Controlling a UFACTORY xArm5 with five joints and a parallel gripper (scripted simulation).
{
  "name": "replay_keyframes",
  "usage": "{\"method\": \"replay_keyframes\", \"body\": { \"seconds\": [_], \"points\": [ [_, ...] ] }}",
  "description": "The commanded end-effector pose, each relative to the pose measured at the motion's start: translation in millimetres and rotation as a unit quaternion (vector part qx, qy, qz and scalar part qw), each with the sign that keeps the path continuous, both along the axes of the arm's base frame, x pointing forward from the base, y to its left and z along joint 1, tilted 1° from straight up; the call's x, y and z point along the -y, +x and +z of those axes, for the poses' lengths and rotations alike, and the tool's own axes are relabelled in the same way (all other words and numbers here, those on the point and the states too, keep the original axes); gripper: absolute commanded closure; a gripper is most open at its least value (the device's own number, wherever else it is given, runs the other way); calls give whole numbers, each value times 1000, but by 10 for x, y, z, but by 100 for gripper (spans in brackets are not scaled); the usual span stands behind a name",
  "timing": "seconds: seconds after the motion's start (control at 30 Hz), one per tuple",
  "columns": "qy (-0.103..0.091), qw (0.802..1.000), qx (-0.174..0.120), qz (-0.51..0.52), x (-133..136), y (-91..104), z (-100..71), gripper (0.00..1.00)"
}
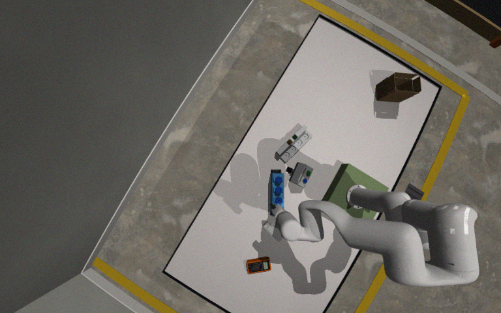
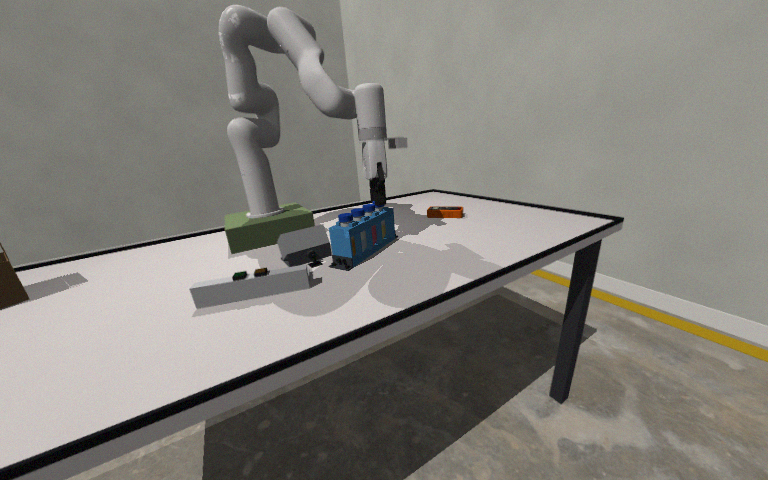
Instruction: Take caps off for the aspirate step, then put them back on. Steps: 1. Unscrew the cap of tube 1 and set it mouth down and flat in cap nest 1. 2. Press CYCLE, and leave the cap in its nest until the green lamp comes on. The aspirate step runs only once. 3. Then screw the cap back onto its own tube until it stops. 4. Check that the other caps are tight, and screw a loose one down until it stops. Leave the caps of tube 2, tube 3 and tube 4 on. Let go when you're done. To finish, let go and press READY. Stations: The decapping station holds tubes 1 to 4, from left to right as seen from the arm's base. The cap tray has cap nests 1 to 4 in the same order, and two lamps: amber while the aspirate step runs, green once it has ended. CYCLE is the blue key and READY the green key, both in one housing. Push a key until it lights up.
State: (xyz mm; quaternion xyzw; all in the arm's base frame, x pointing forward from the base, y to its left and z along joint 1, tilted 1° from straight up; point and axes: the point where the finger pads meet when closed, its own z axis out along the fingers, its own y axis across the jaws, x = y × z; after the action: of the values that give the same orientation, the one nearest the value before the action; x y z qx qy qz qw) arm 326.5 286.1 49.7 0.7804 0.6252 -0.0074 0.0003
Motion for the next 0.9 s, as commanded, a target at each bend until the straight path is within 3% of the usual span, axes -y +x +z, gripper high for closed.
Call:
{"method": "replay_keyframes", "body": {
  "seconds": [0.0,0.5,0.53,0.87],
  "points": [
    [-1,1000,3,0,-7,8,-17,54],
    [-1,1000,3,0,-7,8,-57,54],
    [-1,1000,3,0,-7,8,-57,100],
    [-1,1000,3,0,-7,8,-57,100]
  ]
}}
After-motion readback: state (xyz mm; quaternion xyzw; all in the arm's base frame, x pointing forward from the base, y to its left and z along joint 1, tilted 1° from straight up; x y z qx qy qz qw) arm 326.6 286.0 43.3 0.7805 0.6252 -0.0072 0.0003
